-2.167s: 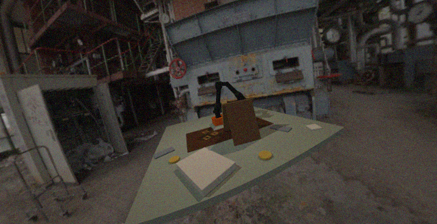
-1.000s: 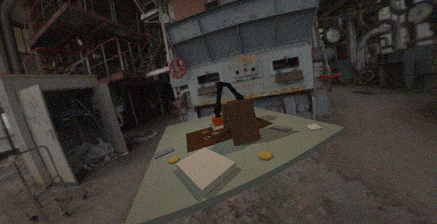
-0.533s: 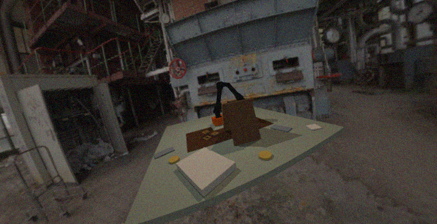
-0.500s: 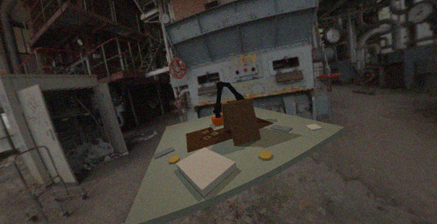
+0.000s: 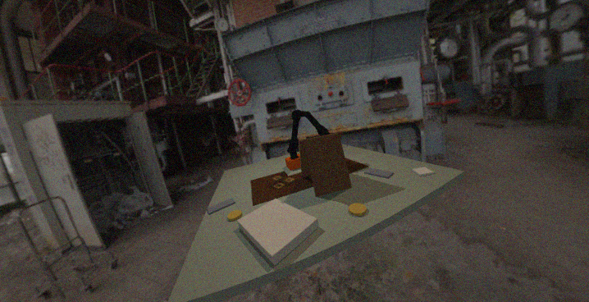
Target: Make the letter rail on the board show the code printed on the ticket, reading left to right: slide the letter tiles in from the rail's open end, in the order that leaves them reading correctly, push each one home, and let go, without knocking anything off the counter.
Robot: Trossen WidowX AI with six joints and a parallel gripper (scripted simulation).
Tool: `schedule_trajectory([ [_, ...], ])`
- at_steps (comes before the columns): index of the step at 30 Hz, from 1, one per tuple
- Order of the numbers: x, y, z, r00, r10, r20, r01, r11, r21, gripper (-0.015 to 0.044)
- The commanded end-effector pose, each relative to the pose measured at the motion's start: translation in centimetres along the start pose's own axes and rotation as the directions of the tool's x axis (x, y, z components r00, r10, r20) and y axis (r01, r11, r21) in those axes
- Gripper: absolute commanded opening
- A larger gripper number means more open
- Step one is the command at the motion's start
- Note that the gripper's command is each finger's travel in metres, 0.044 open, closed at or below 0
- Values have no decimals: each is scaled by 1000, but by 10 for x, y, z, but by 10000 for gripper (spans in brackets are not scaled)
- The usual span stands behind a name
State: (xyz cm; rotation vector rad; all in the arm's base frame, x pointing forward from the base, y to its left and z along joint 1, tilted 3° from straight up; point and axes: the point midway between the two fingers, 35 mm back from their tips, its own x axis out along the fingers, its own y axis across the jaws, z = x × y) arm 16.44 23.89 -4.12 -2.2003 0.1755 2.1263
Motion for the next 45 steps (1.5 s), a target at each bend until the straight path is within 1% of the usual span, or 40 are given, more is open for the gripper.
schedule_trajectory([
  [1, 1, 0, 0, 1000, 0, 2, 0, 1000, -7, 274],
  [10, 1, 0, 0, 1000, 0, 2, 0, 1000, -7, 214],
  [18, -4, 1, 0, 1000, 0, 2, 0, 1000, -7, 4],
  [45, -15, 3, 1, 1000, 0, 2, 0, 1000, -7, 0],
])
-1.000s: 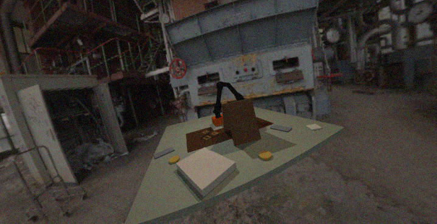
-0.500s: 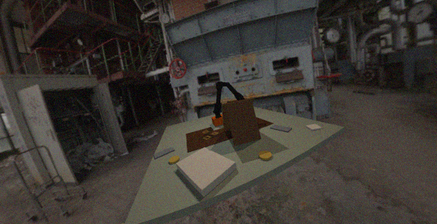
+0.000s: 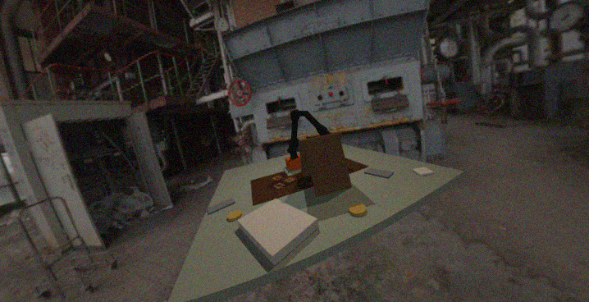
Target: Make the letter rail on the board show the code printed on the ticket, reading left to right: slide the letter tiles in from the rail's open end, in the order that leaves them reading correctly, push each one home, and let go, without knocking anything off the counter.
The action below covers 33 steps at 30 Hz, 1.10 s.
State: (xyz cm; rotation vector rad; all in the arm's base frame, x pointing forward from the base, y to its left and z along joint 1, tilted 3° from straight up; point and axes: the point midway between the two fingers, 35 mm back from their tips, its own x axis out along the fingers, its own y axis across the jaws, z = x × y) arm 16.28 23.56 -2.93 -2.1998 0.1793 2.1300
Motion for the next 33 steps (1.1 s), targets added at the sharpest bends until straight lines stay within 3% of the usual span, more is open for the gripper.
schedule_trajectory([
  [1, -3, 0, 0, 1000, -4, 0, 4, 1000, -7, 0],
  [33, -16, 2, 0, 1000, -4, 0, 4, 1000, -7, 0],
])
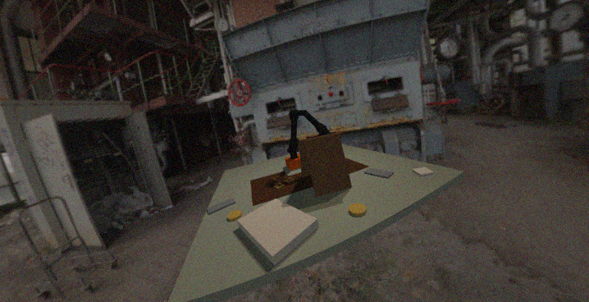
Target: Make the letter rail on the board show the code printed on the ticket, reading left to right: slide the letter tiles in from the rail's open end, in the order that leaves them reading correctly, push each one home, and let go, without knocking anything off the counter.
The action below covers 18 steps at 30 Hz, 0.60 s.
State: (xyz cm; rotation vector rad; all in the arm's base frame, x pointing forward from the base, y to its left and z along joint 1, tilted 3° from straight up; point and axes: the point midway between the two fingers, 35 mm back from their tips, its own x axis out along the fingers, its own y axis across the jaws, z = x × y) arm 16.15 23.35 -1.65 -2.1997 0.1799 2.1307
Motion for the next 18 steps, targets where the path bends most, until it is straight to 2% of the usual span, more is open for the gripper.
schedule_trajectory([
  [1, -3, -1, 0, 1000, -4, 0, 4, 1000, -7, 0],
  [10, -4, 0, 0, 1000, 0, -2, 0, 1000, 5, 0],
  [18, -7, -12, -15, 997, -20, -76, 36, 976, 214, 0],
])
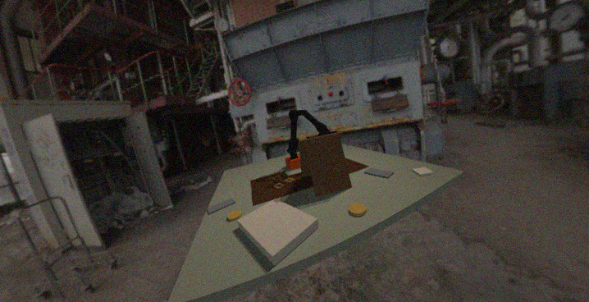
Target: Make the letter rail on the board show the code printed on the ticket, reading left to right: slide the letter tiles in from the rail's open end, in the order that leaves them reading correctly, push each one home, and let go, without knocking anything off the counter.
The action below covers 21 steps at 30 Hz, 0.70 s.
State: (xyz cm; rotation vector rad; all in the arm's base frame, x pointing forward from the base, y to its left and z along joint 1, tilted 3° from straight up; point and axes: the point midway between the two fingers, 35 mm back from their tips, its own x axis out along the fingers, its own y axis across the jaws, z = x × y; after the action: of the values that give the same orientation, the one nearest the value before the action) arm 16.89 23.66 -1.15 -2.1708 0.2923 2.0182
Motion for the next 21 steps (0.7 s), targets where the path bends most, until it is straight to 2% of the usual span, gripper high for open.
schedule_trajectory([
  [1, -3, -11, -9, 999, -23, -45, 28, 992, 125, 0],
  [11, -9, -30, -27, 988, -64, -140, 116, 908, 403, 0],
  [21, -17, -48, -45, 967, -100, -235, 230, 738, 635, 0],
])
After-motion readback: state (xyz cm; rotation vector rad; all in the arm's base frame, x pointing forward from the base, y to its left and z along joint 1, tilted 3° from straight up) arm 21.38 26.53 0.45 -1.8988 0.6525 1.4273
